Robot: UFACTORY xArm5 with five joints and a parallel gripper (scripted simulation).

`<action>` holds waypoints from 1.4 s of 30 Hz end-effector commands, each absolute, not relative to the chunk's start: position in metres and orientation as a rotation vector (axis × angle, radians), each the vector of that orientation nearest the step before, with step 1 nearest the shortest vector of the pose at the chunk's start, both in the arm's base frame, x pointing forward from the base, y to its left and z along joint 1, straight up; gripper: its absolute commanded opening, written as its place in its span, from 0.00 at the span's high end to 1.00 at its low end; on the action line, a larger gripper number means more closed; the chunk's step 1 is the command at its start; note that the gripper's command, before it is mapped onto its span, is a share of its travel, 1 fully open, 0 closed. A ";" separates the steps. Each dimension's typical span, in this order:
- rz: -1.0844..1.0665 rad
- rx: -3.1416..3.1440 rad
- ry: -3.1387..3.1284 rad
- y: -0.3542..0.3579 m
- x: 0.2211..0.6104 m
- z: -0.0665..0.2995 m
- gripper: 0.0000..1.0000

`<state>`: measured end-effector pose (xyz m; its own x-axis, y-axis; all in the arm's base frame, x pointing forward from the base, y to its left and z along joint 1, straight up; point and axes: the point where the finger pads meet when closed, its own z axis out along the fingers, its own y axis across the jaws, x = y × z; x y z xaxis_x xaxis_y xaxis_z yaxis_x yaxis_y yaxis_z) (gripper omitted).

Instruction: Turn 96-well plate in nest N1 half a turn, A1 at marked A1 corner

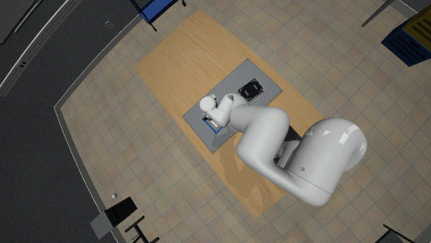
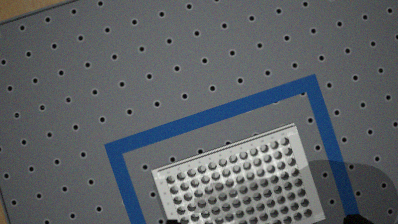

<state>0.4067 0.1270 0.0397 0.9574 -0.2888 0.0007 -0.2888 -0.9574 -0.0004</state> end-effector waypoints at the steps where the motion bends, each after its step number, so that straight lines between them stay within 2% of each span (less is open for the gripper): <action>1: -0.008 -3.127 0.297 0.127 0.408 0.041 0.00; 21: -0.008 -3.104 -0.492 0.127 0.408 0.031 0.00; 42: -0.007 -2.798 -1.435 0.127 0.408 0.031 0.00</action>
